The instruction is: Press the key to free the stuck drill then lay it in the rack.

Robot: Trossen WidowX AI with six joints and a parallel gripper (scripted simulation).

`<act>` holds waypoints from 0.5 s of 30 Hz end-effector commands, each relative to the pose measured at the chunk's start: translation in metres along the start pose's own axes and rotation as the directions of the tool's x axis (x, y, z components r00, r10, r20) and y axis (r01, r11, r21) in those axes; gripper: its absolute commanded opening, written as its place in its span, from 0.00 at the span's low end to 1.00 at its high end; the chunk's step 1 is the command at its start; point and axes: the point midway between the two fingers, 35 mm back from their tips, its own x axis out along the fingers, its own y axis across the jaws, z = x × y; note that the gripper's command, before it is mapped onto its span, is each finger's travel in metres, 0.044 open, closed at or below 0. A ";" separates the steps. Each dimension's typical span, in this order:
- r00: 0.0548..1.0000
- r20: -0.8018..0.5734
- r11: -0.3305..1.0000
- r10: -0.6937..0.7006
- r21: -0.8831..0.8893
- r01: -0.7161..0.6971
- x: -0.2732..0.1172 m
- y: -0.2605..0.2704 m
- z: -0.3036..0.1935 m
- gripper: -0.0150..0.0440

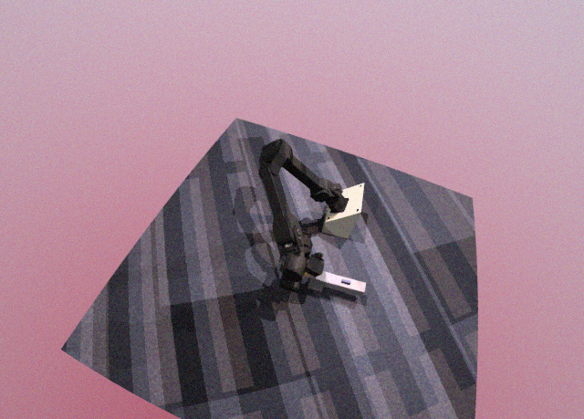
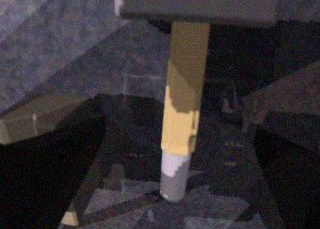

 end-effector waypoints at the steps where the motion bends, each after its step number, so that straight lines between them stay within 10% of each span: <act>1: 1.000 0.003 1.000 0.004 0.000 -0.004 0.002 0.001 0.003 1.00; 15: 1.000 0.003 1.000 0.004 0.000 -0.004 0.003 0.001 0.004 1.00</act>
